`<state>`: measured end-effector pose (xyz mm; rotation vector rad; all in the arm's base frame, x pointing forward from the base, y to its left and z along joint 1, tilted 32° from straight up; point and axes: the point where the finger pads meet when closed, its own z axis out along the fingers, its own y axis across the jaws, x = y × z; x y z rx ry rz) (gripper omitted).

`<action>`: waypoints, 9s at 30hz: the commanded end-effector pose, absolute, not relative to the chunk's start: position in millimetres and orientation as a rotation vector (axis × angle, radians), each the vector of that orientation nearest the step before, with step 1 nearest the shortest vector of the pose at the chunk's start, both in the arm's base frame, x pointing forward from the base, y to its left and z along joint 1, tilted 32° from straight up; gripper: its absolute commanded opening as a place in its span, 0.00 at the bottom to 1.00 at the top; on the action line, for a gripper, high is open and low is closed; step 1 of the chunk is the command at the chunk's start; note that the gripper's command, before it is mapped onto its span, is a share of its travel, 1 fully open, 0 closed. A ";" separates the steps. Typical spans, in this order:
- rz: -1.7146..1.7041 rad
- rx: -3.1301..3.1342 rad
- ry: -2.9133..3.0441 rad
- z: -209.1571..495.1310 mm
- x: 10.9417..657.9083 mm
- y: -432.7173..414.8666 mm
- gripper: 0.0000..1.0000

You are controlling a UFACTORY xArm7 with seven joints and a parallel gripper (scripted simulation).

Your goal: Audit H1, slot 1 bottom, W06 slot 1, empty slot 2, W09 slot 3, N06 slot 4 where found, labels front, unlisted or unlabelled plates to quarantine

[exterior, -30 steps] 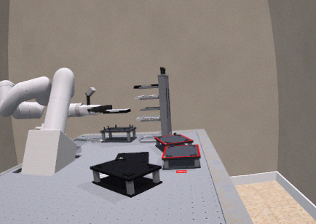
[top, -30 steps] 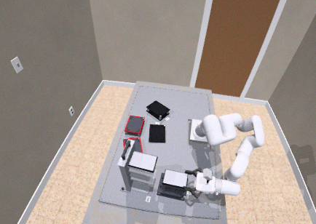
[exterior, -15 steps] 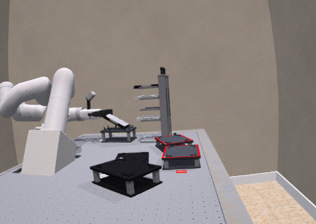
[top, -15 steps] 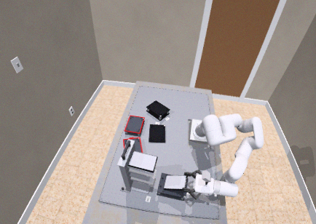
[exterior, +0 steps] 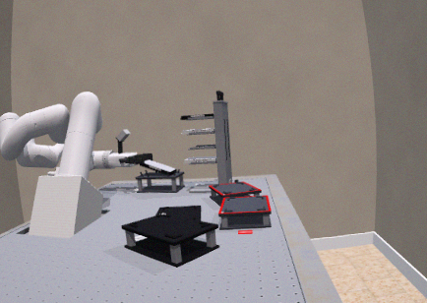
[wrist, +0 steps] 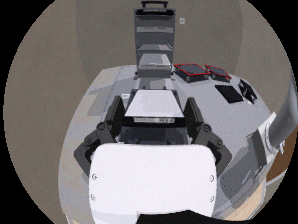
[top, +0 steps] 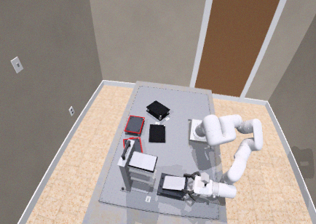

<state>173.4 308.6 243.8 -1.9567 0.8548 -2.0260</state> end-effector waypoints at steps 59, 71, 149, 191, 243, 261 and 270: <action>-2.024 -1.956 0.858 218.0 176.7 324.4 0.00; -2.024 -1.956 0.858 215.2 177.0 326.2 0.00; -2.024 -1.956 0.858 210.9 166.3 332.2 1.00; -2.023 -1.956 0.857 213.0 119.7 345.2 1.00; -2.023 -1.957 0.857 289.6 111.1 297.9 1.00; -1.985 -1.985 0.849 300.1 109.9 291.5 1.00; -1.808 -2.102 0.814 300.1 109.9 291.6 1.00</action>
